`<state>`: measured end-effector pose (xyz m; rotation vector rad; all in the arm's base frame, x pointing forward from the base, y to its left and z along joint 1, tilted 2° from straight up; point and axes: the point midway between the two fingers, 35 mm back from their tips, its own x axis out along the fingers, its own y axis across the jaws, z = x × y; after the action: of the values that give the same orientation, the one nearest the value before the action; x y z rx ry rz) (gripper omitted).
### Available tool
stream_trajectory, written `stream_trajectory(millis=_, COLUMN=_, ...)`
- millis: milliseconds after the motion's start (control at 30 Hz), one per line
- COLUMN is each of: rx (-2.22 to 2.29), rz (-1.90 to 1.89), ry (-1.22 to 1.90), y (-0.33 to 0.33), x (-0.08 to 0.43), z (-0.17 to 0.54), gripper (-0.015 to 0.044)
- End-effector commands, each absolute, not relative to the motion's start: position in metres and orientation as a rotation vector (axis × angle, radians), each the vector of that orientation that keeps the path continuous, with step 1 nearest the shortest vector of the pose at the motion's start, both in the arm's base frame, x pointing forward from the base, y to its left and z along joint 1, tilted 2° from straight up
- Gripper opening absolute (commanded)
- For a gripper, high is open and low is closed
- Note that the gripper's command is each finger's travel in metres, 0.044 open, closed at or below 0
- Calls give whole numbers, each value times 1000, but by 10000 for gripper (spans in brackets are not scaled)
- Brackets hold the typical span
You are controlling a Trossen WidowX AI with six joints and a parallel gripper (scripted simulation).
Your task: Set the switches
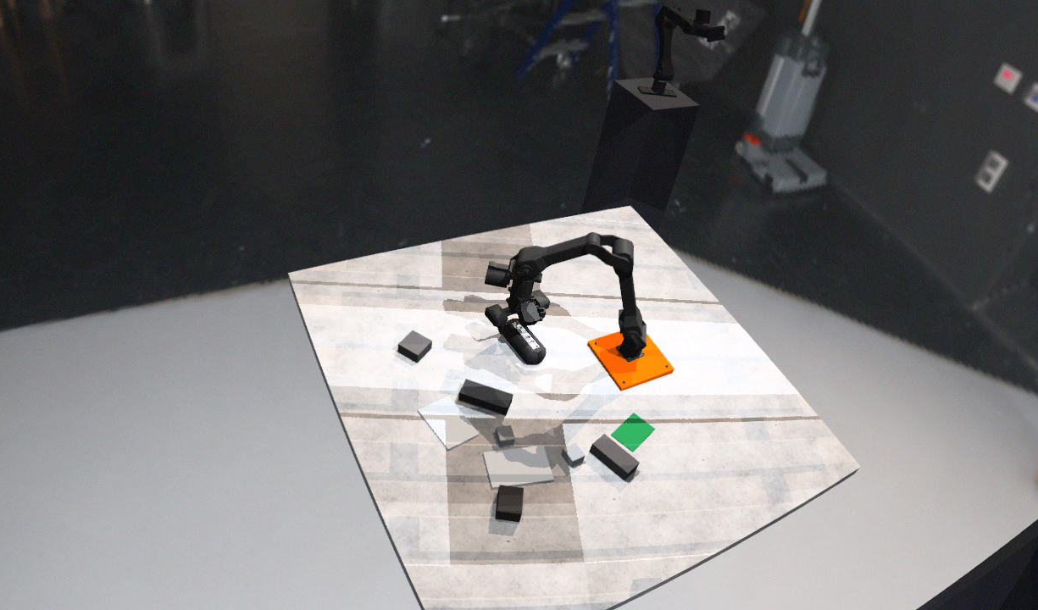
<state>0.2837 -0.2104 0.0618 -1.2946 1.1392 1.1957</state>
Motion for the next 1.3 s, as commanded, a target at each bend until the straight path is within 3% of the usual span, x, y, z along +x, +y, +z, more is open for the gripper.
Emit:
stream_trajectory(millis=0, rx=-1298, rz=1199, ry=1142, y=-211, x=283, z=60, gripper=361)
stream_trajectory(millis=100, rx=-1298, rz=1199, ry=1142, y=-211, x=283, z=60, gripper=327)
stream_trajectory(millis=1267, rx=-1298, rz=1199, ry=1142, y=-207, x=283, z=70, gripper=337)
